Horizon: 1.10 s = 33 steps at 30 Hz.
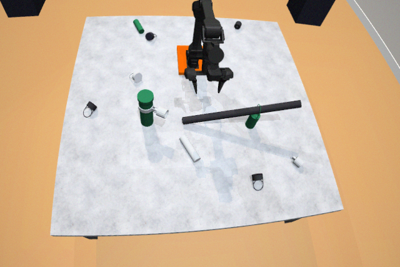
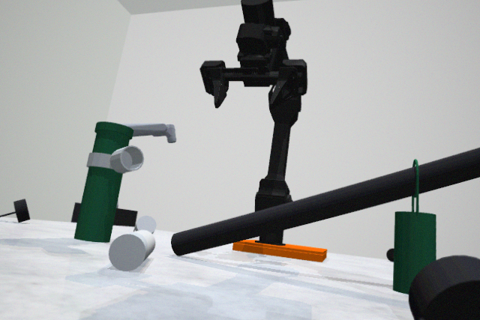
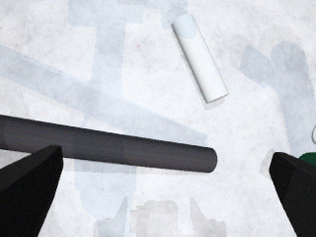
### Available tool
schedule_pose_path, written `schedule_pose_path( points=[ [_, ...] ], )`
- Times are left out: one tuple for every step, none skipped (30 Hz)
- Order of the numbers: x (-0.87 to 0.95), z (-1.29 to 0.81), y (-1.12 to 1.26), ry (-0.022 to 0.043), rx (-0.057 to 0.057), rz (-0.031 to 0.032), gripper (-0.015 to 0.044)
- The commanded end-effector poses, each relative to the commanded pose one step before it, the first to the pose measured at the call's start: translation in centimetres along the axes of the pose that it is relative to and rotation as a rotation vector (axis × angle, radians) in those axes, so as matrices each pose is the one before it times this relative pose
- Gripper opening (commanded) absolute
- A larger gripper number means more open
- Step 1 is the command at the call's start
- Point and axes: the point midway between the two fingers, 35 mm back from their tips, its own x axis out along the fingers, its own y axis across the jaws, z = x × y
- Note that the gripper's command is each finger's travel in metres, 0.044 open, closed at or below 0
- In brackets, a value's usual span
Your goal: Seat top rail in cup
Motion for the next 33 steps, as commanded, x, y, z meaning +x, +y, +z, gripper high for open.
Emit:
schedule_pose_path(
  points=[
    [0.314,0.048,-0.445,0.0139,-0.0193,-0.0147,0.044],
    [0.122,0.064,-0.424,0.00057,-0.0337,-0.00806,0.044],
    [0.165,0.058,-0.57,0.00139,-0.045,-0.01075,0.044],
    [0.21,0.027,-0.726,0.0027,-0.0568,-0.01341,0.044],
    [0.256,-0.037,-0.88,0.00463,-0.0685,-0.01584,0.044],
    [0.286,-0.132,-0.965,0.00678,-0.0754,-0.01684,0.044],
    [0.297,-0.237,-0.971,0.00867,-0.0769,-0.01637,0.044],
    [0.303,-0.339,-0.947,0.01036,-0.077,-0.01538,0.044],
    [0.309,-0.438,-0.912,0.01192,-0.077,-0.01421,0.044],
    [0.335,-0.601,-0.912,0.01447,-0.0745,-0.01338,0.044],
    [0.317,-0.612,-0.804,0.01443,-0.0774,-0.01134,0.044],
    [0.323,-0.697,-0.74,0.01555,-0.0774,-0.00976,0.044],
    [0.329,-0.774,-0.667,0.0165,-0.0774,-0.00807,0.044],
    [0.335,-0.844,-0.586,0.01726,-0.0774,-0.00629,0.044],
    [0.341,-0.904,-0.497,0.01783,-0.0774,-0.00444,0.044],
    [0.255,-0.696,-0.296,0.01326,-0.0565,-0.00204,0.044],
    [0.15,-0.414,-0.142,0.00771,-0.0326,-0.00071,0.044],
    [0.09,-0.249,-0.074,0.00458,-0.0193,-0.00026,0.044],
    [0.032,-0.089,-0.024,0.00163,-0.0069,-0.00006,0.044],
    [0.0,0.0,0.0,0.0,0.0,0.0,0.044],
    [0.0,0.0,0.0,0.0,0.0,0.0,0.044],
    [0.0,0.0,0.0,0.0,0.0,0.0,0.044],
    [0.0,0.0,0.0,0.0,0.0,0.0,0.044],
    [0.0,0.0,0.0,0.0,0.0,0.0,0.044],
    [0.0,0.0,0.0,0.0,0.0,0.0,0.044],
    [0.0,0.0,0.0,0.0,0.0,0.0,0.044],
    [0.0,0.0,0.0,0.0,0.0,0.0,0.044],
    [0.0,0.0,0.0,0.0,0.0,0.0,0.044],
    [0.0,0.0,0.0,0.0,0.0,0.0,0.044],
    [0.0,0.0,0.0,0.0,0.0,0.0,0.044],
    [0.0,0.0,0.0,0.0,0.0,0.0,0.044],
    [0.143,0.002,0.065,-0.00001,0.0,-0.00002,0.044],
    [0.296,0.004,0.139,-0.00002,0.0,-0.00003,0.044]
  ],
)
